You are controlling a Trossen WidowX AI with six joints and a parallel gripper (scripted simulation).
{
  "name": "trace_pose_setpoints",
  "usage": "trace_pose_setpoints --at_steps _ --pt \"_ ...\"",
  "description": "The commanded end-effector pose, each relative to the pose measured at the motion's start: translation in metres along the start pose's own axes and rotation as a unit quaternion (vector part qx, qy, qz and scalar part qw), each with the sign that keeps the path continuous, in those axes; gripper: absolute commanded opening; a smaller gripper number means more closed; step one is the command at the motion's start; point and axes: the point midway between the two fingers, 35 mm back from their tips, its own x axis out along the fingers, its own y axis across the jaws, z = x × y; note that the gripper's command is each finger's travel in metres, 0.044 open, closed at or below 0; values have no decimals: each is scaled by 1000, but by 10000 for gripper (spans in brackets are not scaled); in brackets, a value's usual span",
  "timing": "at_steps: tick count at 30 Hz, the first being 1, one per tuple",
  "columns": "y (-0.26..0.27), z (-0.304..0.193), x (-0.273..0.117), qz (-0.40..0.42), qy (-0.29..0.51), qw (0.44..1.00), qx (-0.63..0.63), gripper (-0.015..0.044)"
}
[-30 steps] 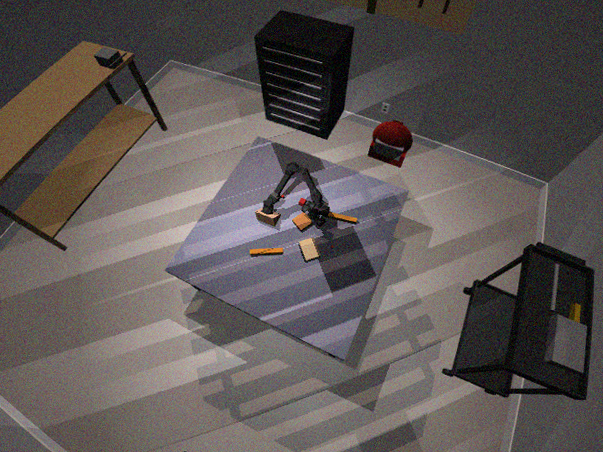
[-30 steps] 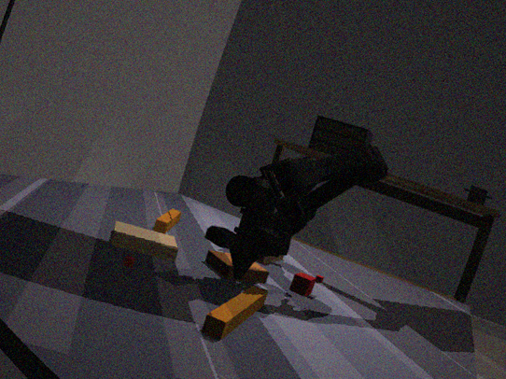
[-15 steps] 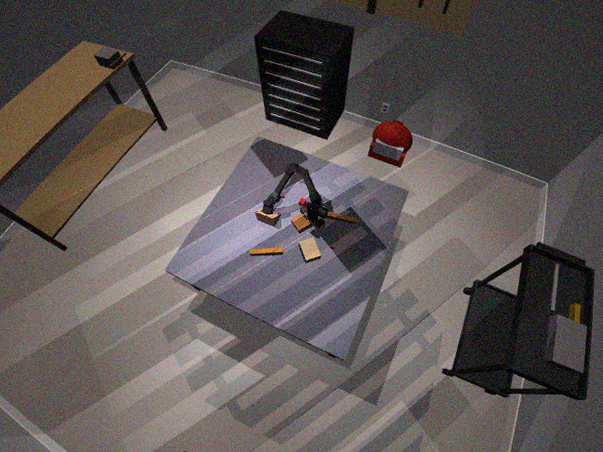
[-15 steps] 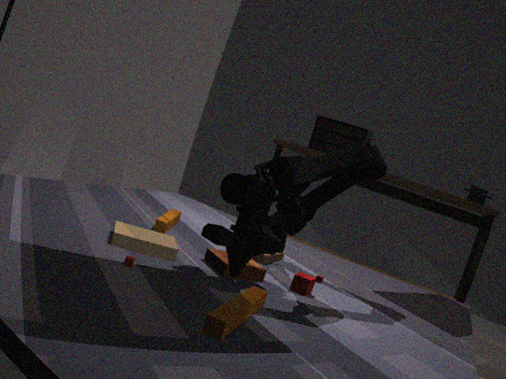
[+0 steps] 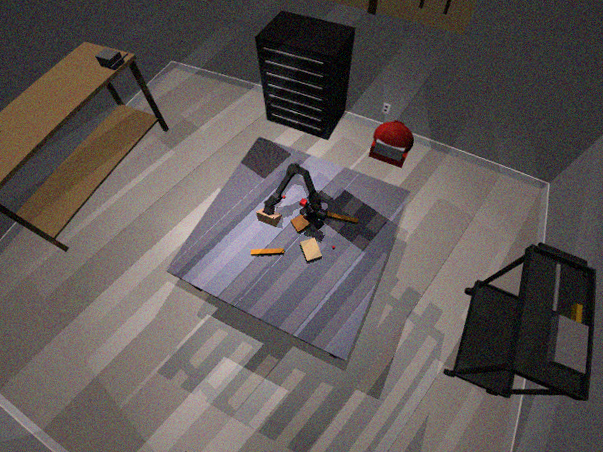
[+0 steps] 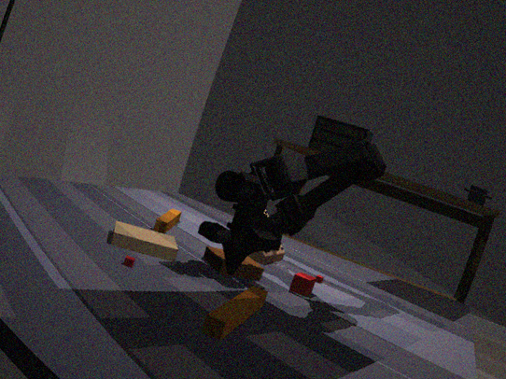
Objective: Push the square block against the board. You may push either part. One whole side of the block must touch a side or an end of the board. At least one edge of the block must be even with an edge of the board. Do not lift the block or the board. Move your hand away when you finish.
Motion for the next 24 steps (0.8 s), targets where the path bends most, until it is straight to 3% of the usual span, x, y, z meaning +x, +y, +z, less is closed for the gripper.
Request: trace_pose_setpoints --at_steps 1,24 --pt "2 -7 2 4 3 1000 2 0" --pt "3 -21 2 3 4 1000 3 0"
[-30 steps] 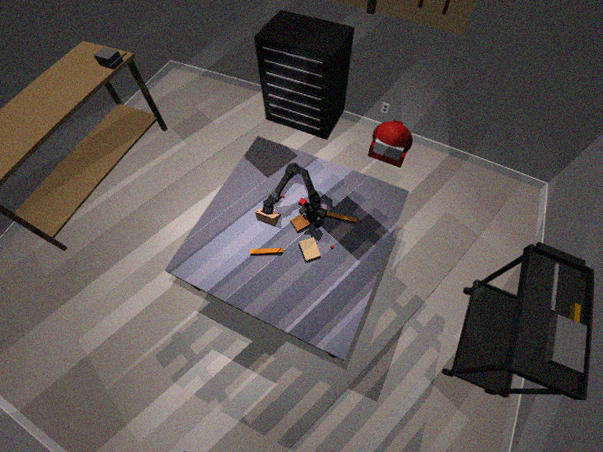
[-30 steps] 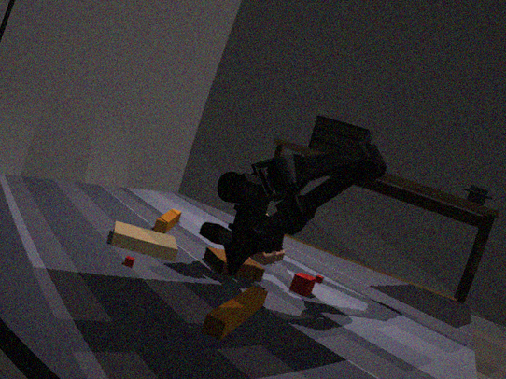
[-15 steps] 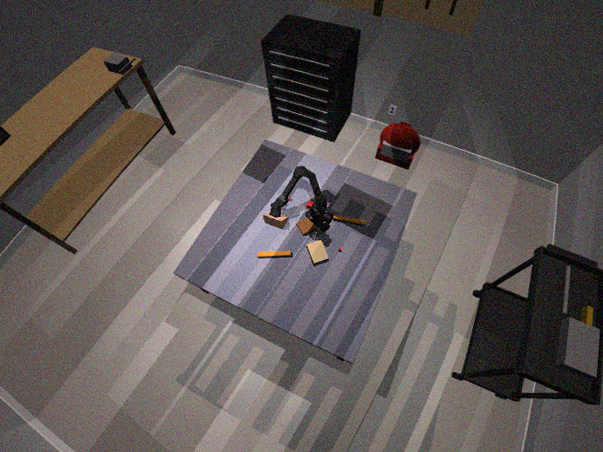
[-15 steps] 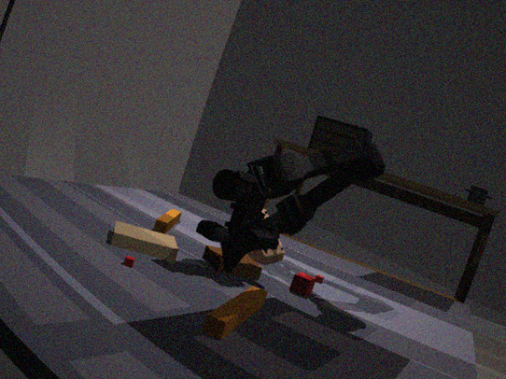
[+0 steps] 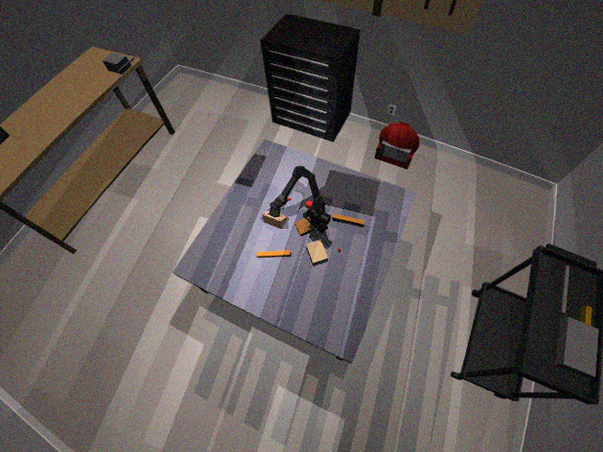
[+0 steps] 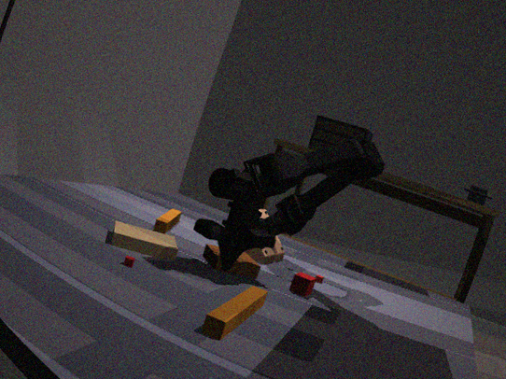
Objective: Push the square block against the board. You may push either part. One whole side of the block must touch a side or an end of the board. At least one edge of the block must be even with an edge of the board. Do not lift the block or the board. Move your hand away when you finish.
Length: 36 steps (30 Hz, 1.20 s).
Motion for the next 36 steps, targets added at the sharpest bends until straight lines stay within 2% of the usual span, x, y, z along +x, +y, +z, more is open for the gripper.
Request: trace_pose_setpoints --at_steps 1,32,34,36 --pt "1 0 2 3 3 1000 1 0" --pt "-1 47 2 5 -2 1000 0 0" --pt "-2 43 -9 5 1 1000 1 0" --pt "-2 42 -40 4 0 1000 1 0"
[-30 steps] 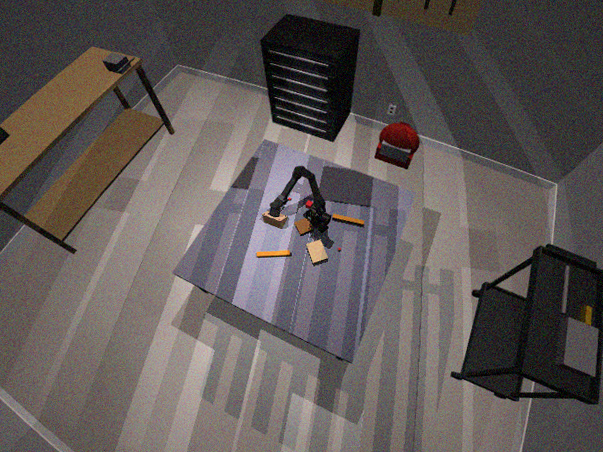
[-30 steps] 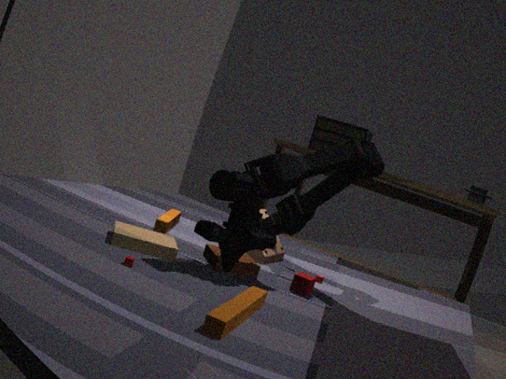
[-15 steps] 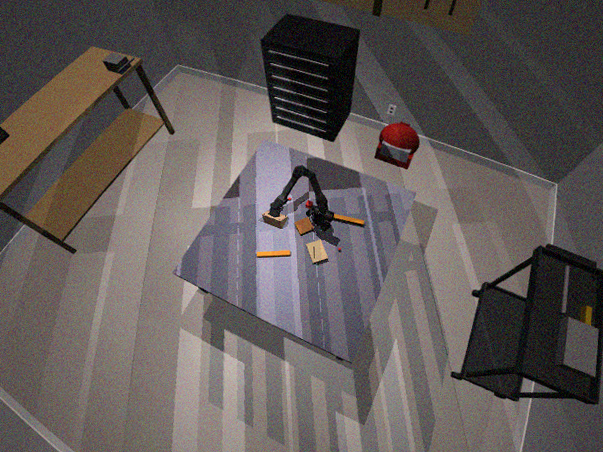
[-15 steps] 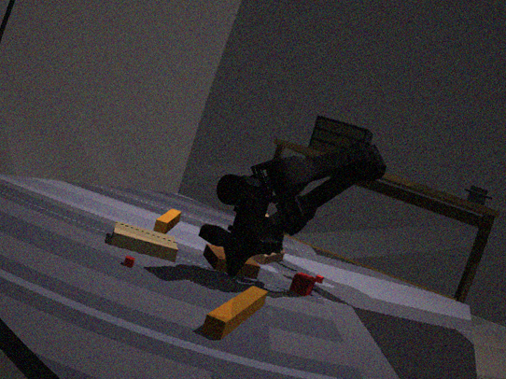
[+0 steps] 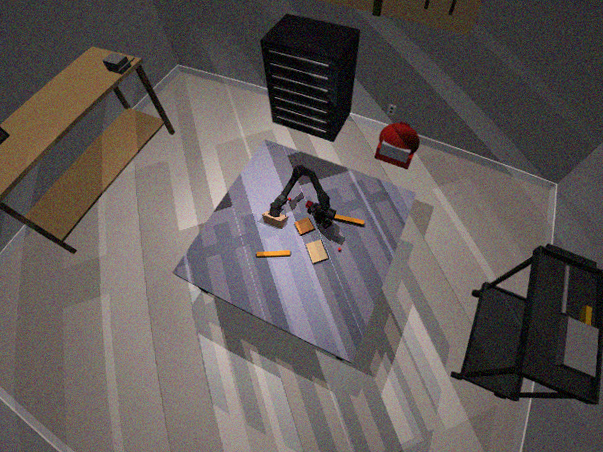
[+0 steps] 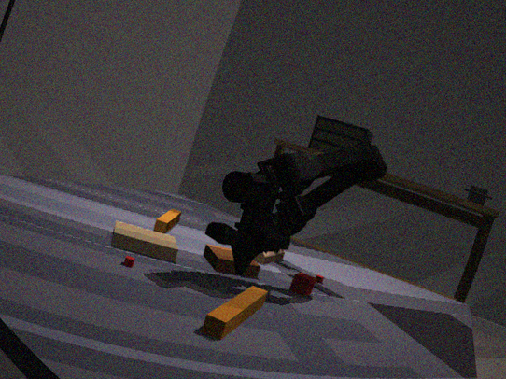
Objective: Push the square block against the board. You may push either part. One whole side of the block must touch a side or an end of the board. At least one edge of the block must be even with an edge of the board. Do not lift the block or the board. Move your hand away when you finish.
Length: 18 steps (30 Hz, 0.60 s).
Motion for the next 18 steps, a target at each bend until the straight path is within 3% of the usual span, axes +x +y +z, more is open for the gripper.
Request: trace_pose_setpoints --at_steps 1,8,18 --pt "-3 0 -40 -13 -4 1000 -3 0" --pt "-9 -2 -44 -14 -4 1000 7 0" --pt "-110 -51 -49 -16 -5 986 166 0"
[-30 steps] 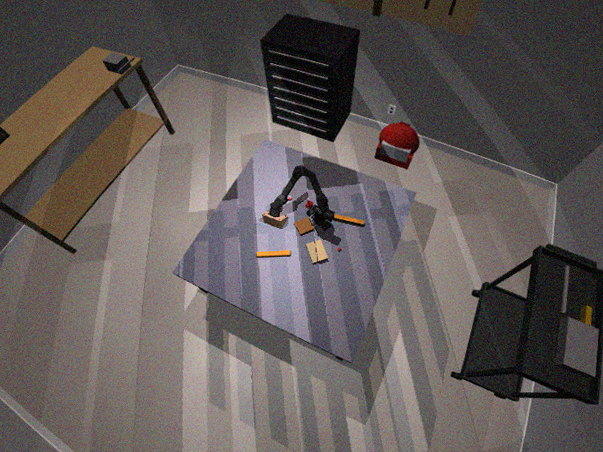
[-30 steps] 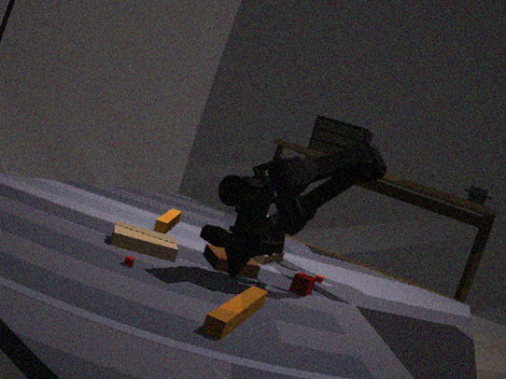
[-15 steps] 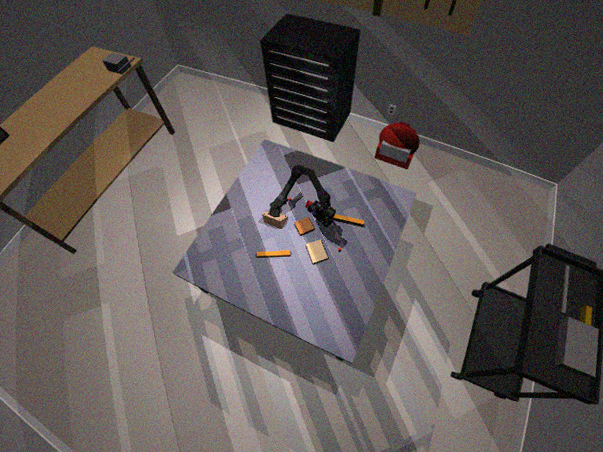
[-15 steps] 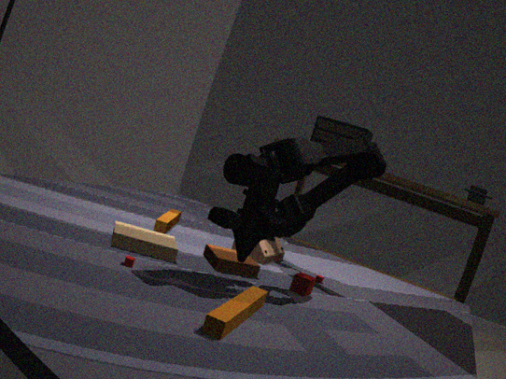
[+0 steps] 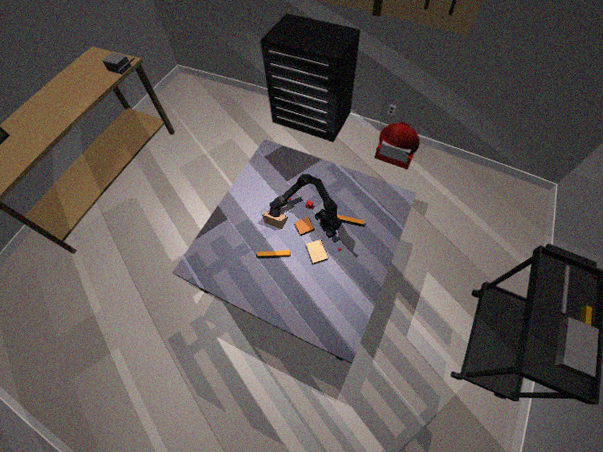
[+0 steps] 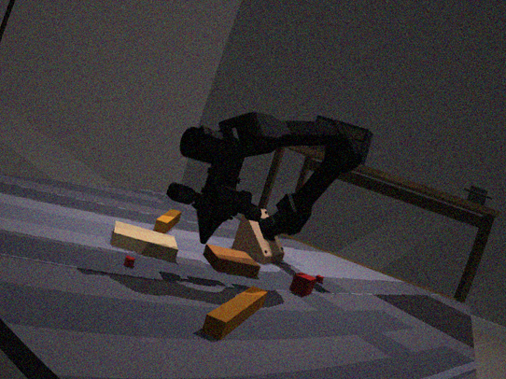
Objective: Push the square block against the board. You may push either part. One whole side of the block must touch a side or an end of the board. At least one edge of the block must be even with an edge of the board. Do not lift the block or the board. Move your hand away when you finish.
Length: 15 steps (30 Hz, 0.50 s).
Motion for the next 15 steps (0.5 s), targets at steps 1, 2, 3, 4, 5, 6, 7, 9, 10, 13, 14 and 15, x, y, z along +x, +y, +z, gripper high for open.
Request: trace_pose_setpoints --at_steps 1,2,3,4,5,6,7,9,10,13,14,15 --pt "-37 -18 4 3 2 998 60 0" --pt "-45 -22 5 3 2 997 73 0" --pt "-50 -25 5 3 2 997 80 0" --pt "-52 -26 5 3 2 997 83 0" --pt "-52 -26 5 3 2 997 83 0" --pt "-52 -26 5 3 2 997 83 0" --pt "-52 -26 9 3 2 997 83 0" --pt "-53 -26 33 3 2 997 83 0" --pt "-52 -26 49 3 2 997 83 0" --pt "-51 -26 61 3 1 997 83 0" --pt "-51 -26 61 3 1 997 83 0" --pt "-51 -26 61 3 1 997 83 0"
